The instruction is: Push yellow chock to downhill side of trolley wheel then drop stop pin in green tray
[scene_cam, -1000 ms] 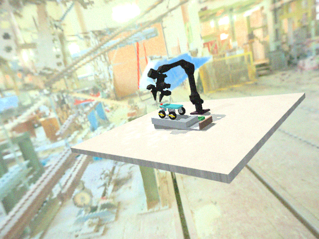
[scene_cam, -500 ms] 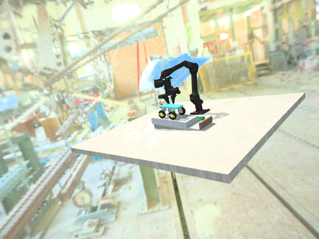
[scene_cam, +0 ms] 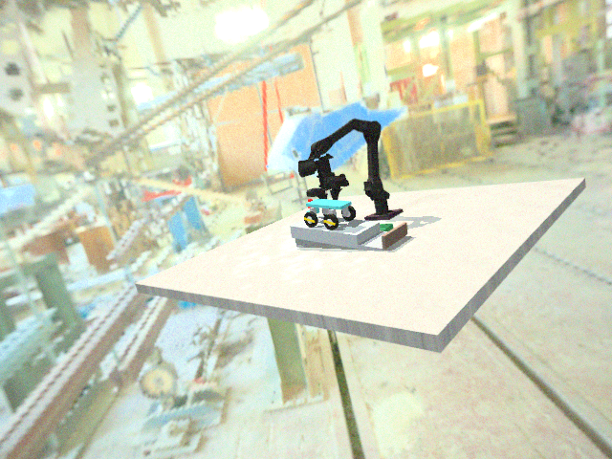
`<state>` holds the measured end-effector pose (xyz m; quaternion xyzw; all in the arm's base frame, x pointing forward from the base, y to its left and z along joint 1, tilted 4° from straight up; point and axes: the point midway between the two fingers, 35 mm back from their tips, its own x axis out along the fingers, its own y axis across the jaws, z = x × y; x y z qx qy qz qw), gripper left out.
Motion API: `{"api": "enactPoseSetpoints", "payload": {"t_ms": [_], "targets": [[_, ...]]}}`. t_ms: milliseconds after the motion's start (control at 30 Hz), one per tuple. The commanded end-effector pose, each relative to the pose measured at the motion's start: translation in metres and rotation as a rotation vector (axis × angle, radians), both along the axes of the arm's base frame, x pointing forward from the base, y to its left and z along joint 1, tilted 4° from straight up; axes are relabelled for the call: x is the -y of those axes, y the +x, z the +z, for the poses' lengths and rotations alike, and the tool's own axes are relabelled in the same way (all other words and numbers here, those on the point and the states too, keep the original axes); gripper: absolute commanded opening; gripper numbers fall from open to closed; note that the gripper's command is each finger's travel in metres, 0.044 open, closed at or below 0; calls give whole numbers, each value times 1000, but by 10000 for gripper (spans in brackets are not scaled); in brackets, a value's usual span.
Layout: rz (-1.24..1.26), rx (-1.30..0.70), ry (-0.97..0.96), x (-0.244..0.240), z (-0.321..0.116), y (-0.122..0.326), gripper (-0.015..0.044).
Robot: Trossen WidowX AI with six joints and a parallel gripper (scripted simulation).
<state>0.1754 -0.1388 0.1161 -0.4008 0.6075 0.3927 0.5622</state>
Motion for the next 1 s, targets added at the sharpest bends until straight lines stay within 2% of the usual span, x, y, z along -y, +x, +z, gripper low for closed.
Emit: {"api": "enactPoseSetpoints", "payload": {"t_ms": [0,967], "targets": [[4,-4,-1,1,-12,-2,190],[4,-4,-2,2,-47,-4,190]]}}
